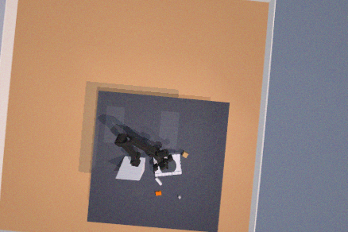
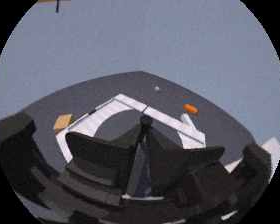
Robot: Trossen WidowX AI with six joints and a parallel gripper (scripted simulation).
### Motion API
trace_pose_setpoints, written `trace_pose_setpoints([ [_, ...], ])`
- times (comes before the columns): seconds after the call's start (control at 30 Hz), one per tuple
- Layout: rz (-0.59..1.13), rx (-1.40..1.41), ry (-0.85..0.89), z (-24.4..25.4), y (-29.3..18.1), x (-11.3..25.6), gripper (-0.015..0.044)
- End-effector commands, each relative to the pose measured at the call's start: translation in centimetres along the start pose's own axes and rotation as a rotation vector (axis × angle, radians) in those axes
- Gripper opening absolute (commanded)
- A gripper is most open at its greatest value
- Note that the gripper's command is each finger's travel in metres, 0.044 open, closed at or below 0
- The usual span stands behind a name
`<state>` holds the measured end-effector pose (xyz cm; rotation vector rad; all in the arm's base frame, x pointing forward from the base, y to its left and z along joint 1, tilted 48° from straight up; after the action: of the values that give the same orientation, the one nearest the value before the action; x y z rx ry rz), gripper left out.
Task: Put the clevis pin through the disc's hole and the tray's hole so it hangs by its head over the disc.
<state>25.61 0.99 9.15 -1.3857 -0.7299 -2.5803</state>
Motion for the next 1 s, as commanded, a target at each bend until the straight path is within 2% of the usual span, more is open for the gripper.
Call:
trace_pose_setpoints([
  [0.0,0.003,-0.004,0.005,0.25,-0.01,-0.05,0.0000],
  [0.97,0.002,-0.004,0.005,1.08,0.06,-0.21,0.0000],
])
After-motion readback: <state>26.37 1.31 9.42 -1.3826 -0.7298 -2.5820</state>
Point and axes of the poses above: the point midway between the two fingers, 35 mm back from their tips, its own x axis back along the fingers, its own z axis across the jaws, y = z × x, the point moved 5 cm from there along x, back along the fingers, and after that the axes turned 1 degree about -x, right-handed, at the moved point
